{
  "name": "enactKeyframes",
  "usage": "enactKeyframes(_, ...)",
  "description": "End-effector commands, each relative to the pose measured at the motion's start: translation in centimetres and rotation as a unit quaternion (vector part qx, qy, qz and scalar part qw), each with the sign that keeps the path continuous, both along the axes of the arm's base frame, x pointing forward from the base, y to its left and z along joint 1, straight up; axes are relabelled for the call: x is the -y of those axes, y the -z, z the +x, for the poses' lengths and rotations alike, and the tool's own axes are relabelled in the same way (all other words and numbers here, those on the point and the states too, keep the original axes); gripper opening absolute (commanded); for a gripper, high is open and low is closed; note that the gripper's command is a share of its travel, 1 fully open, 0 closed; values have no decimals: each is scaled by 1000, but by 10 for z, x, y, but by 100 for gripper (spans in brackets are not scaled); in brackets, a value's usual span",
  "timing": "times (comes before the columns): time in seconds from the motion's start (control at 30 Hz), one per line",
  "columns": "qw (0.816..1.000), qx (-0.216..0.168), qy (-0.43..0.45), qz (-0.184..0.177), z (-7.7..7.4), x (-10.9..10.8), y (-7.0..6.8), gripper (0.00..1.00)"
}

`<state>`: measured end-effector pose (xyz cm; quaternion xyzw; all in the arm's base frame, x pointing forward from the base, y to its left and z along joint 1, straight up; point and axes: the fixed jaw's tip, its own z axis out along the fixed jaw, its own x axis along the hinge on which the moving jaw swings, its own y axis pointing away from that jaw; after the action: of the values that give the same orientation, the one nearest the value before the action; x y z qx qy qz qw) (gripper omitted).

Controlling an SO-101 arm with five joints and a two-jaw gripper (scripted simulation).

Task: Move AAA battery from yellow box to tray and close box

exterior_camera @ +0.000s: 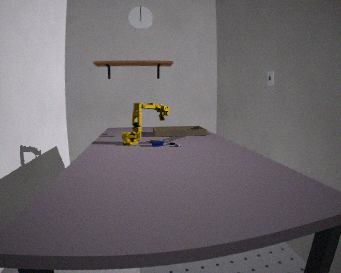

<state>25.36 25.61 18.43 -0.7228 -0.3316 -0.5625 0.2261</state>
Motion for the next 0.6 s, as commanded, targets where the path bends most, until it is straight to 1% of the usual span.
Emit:
enactKeyframes(0.0,999,27,-4,25,-1,-3,-18,20)
enactKeyframes(0.57,999,34,-4,32,0,-3,-21,20)
